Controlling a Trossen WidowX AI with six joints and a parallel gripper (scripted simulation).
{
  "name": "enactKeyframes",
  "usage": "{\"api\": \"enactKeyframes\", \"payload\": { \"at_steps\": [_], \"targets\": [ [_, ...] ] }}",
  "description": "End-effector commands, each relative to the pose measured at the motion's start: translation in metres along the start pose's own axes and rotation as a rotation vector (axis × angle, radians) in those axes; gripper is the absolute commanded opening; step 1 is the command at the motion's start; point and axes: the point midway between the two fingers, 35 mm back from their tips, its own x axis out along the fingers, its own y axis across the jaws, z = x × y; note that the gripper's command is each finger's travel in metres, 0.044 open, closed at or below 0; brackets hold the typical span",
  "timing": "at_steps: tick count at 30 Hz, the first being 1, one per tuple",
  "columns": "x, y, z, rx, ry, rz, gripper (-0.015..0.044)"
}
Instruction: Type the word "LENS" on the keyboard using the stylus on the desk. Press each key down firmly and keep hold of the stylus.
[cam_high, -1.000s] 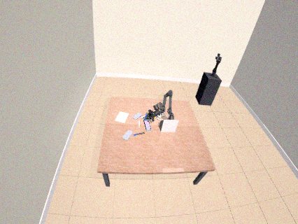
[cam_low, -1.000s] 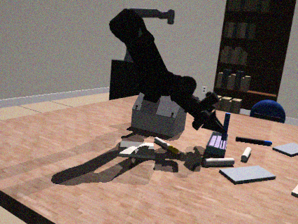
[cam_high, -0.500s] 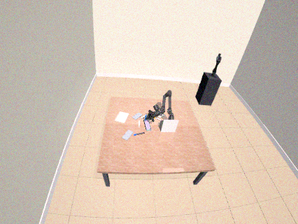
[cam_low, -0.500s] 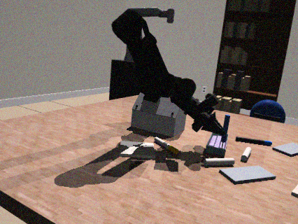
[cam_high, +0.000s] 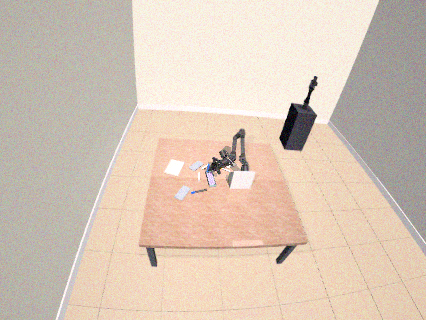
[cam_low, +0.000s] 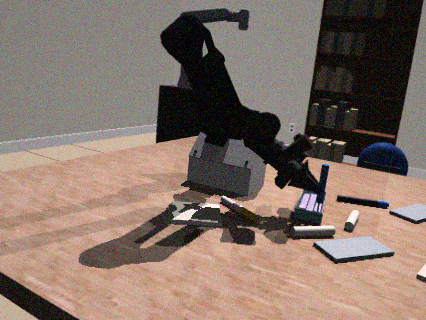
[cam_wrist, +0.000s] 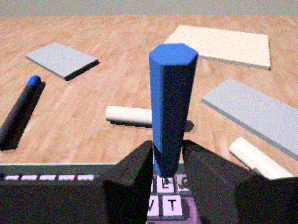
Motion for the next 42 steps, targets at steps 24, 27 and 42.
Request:
{"api": "enactKeyframes", "payload": {
  "at_steps": [24,27,42],
  "targets": [
    [-0.015,0.019,0.035,-0.043,0.001,0.081,0.0064],
    [-0.014,0.040,0.039,-0.087,0.000,0.167,0.0044],
    [-0.023,0.110,0.050,-0.260,-0.001,0.456,0.0000]
  ]
}}
